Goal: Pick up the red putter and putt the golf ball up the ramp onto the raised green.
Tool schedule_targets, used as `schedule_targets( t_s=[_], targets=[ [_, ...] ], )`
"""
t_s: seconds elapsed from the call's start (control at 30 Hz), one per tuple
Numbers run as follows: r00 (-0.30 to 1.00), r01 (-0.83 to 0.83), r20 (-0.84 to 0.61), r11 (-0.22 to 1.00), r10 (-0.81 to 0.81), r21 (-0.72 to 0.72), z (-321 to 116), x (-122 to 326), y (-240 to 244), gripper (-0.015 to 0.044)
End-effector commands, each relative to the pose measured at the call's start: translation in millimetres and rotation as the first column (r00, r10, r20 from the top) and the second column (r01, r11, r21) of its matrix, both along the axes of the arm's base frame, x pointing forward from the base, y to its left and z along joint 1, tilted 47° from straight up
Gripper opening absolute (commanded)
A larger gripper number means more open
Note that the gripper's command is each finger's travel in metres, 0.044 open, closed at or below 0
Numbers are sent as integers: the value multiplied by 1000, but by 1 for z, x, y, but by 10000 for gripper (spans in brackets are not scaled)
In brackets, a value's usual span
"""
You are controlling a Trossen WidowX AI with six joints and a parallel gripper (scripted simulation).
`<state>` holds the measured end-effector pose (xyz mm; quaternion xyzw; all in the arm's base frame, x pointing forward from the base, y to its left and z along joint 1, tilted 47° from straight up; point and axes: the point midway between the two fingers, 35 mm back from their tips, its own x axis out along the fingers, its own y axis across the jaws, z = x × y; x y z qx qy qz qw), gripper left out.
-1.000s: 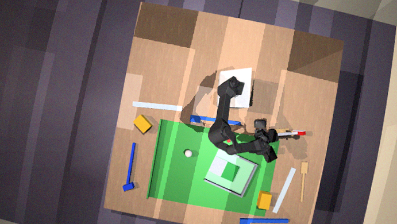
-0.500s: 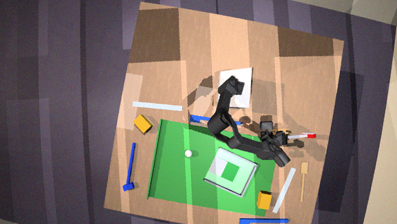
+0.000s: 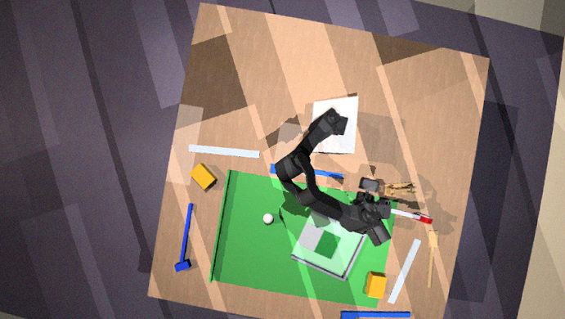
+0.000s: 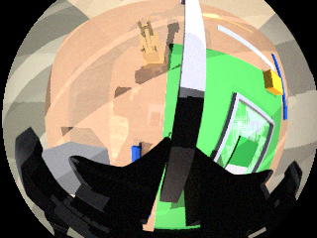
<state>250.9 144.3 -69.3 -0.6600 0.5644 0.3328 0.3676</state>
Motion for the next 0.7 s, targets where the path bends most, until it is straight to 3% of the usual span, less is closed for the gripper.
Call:
schedule_targets(
  t_s=[0.0,0.67],
  targets=[
    [994,87,63,996,-87,14,19,7,-12,0],
    [783,487,355,859,-510,160,107,21,-86,0]
  ],
)
